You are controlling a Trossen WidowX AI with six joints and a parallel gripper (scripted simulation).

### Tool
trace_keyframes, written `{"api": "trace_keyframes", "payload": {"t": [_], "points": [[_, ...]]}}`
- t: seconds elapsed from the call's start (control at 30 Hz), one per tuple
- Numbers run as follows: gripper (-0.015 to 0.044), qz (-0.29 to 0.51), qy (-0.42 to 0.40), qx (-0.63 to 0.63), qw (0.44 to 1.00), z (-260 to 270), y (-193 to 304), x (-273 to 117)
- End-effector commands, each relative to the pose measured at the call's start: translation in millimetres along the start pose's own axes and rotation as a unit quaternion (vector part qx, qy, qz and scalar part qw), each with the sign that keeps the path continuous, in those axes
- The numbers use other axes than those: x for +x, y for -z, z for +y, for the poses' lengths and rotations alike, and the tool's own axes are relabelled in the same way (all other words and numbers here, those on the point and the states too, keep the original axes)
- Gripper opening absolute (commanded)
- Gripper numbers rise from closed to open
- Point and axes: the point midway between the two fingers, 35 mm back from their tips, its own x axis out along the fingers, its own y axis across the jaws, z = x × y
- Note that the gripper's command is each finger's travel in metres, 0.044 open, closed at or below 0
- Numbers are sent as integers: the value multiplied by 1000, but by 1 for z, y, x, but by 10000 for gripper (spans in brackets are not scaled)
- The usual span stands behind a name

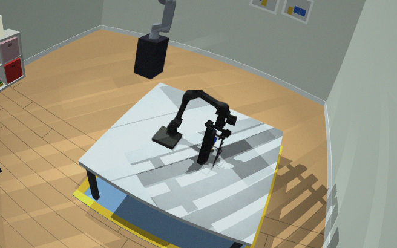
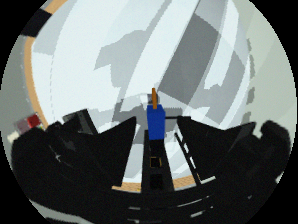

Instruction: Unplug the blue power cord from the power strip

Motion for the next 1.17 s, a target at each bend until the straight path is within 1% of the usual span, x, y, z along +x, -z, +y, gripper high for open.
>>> {"api": "trace_keyframes", "payload": {"t": [0.0,0.1,0.2,0.27,1.13], "points": [[368,-3,-2,-3,1000,1,-3,1],[440,-4,-2,-3,1000,0,-23,-4],[440,-5,-2,-3,1000,1,-53,-10],[440,-6,-2,-3,1000,2,-60,-12],[440,-6,-2,-3,1000,2,-60,-12]]}}
